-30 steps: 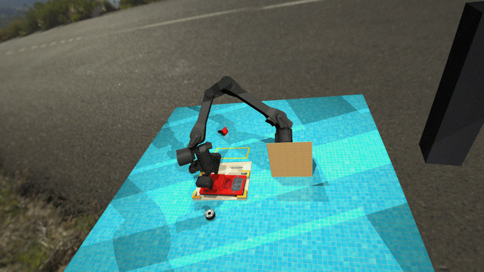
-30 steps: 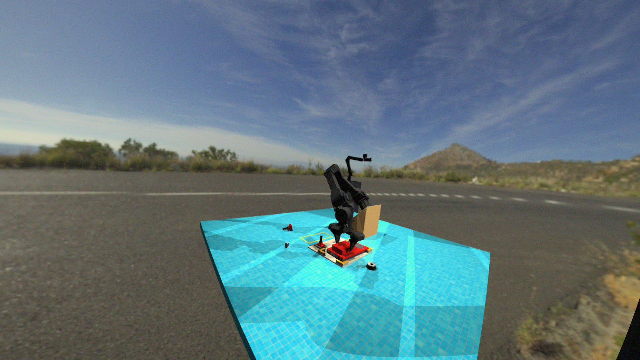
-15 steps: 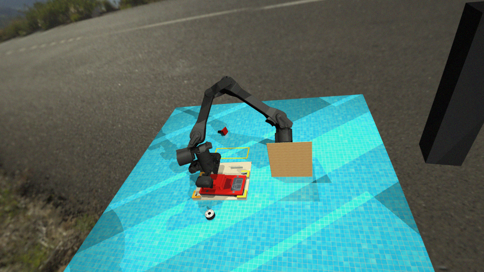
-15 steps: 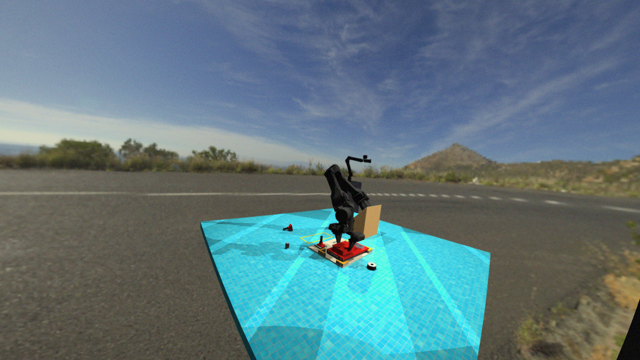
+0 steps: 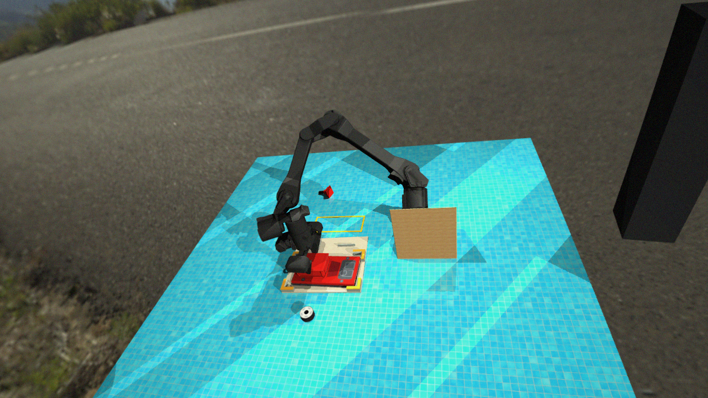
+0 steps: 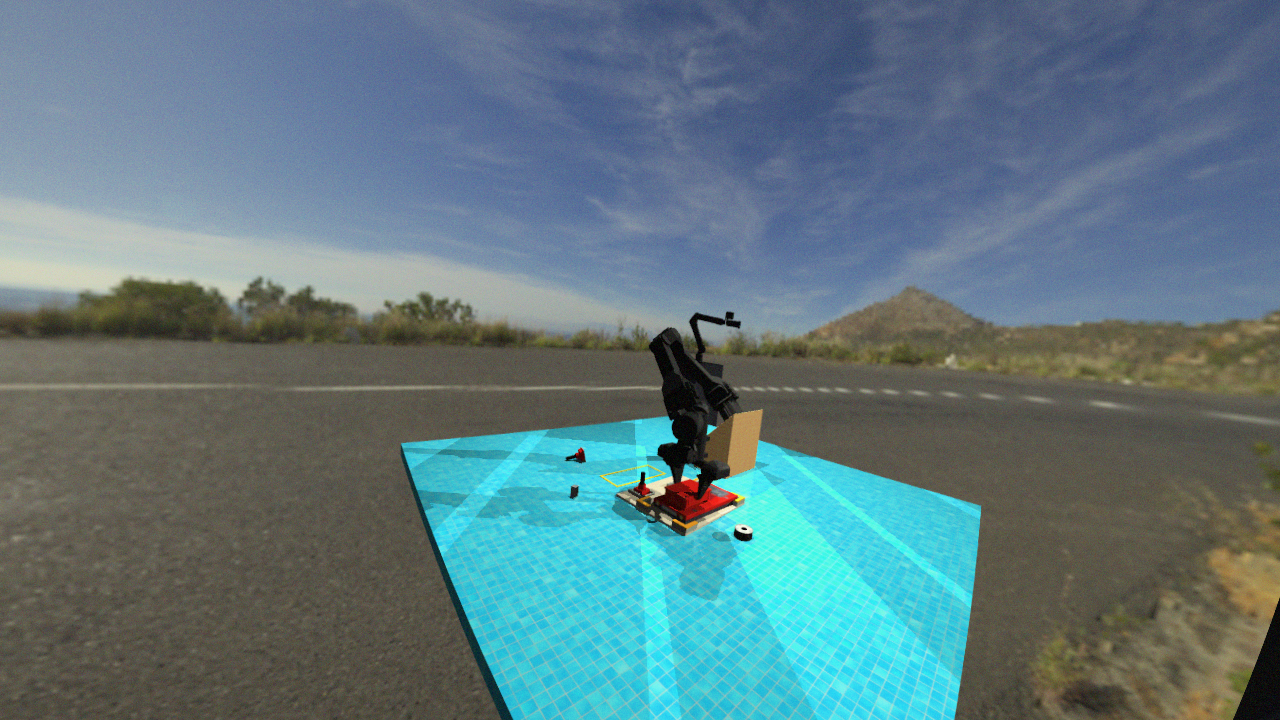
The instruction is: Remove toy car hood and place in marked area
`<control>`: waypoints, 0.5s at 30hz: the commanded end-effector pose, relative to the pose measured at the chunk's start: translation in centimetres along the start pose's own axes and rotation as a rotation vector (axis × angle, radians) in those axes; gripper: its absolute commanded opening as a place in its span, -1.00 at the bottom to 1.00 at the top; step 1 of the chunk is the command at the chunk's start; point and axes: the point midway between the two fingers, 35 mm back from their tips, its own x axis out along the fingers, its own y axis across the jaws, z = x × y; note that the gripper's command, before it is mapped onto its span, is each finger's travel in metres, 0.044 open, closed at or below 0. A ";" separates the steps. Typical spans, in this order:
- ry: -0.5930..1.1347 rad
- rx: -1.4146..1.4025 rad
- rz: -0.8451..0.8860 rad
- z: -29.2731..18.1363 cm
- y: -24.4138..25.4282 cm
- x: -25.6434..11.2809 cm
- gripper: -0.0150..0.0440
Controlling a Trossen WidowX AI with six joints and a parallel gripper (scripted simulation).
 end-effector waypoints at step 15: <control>-0.001 0.002 0.005 0.0 0.1 -1.3 -0.49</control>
